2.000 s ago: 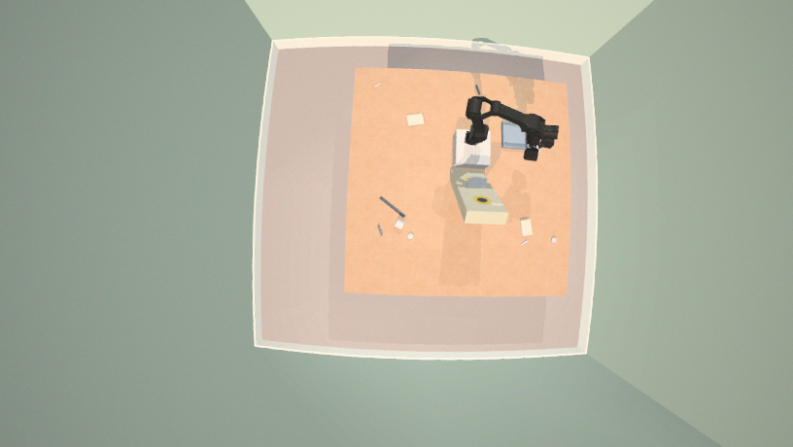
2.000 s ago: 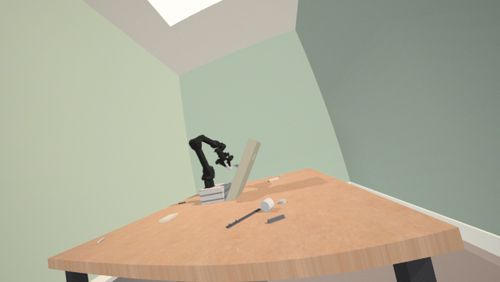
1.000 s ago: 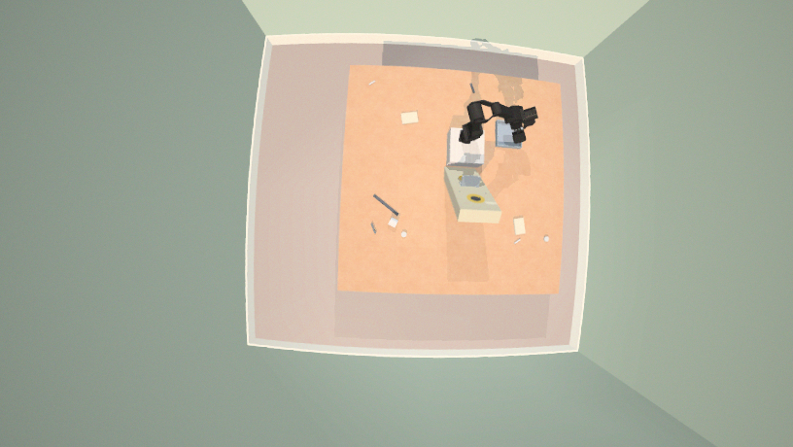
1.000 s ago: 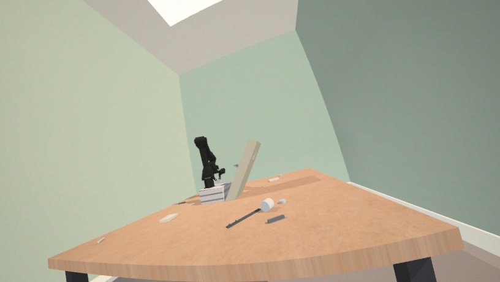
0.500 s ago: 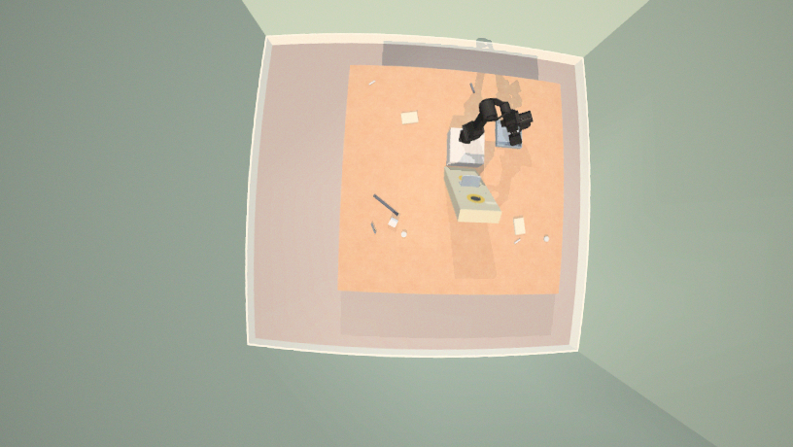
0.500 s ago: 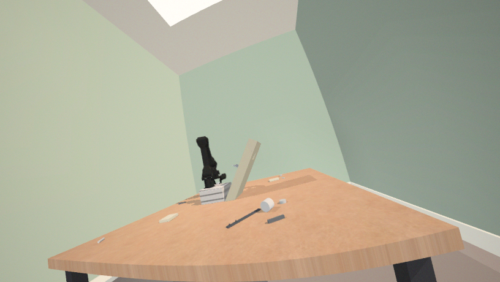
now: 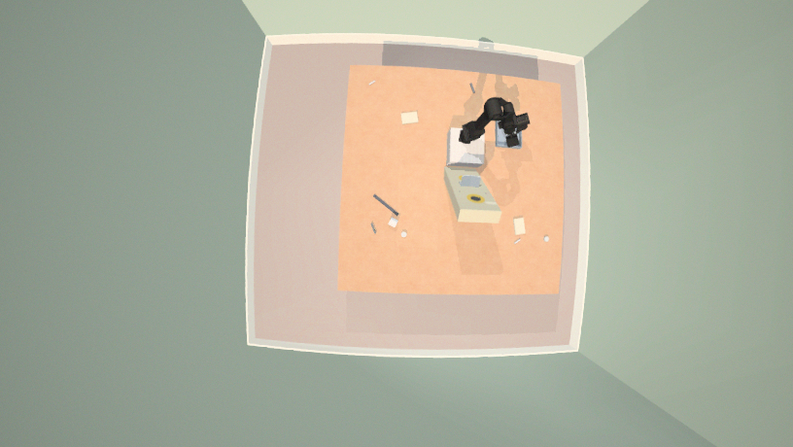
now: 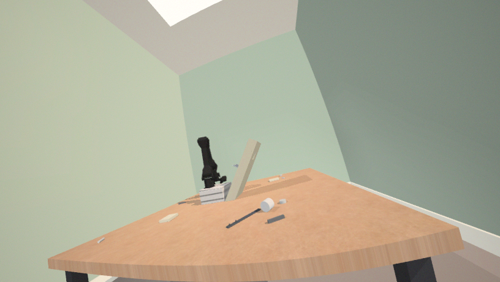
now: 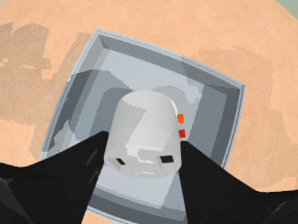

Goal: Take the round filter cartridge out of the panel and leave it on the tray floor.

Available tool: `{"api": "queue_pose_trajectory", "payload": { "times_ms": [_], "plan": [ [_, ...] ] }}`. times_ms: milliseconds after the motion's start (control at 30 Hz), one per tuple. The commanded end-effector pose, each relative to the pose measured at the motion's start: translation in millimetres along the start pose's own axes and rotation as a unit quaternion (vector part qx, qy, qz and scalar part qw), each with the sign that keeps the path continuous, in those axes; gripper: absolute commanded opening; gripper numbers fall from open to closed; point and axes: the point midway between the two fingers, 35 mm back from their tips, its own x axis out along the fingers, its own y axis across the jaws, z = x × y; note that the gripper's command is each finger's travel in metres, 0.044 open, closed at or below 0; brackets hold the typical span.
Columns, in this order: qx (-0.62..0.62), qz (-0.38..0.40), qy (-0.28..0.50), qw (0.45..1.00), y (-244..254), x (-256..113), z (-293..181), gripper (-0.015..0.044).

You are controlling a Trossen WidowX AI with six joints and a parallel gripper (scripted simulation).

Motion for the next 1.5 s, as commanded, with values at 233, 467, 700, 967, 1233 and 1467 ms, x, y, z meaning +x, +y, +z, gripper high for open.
{"api": "queue_pose_trajectory", "payload": {
  "times_ms": [233, 467, 700, 967, 1233, 1467],
  "plan": [
    [0.0, 0.0, -0.001, 1.0, 0.0, -0.1, 0.7, 0.0394],
    [0.0, 0.0, -0.001, 1.0, 0.1, -5.4, 5.5, 0.044],
    [0.0, 0.0, 0.0, 1.0, -0.1, -61.0, 35.9, 0.044],
    [-0.001, 0.002, -0.002, 1.0, 0.5, -50.0, 31.8, 0.044],
    [-0.001, 0.002, -0.002, 1.0, 0.5, -50.0, 31.8, 0.044],
    [-0.001, 0.002, -0.002, 1.0, 0.5, -50.0, 31.8, 0.044]
  ]
}}
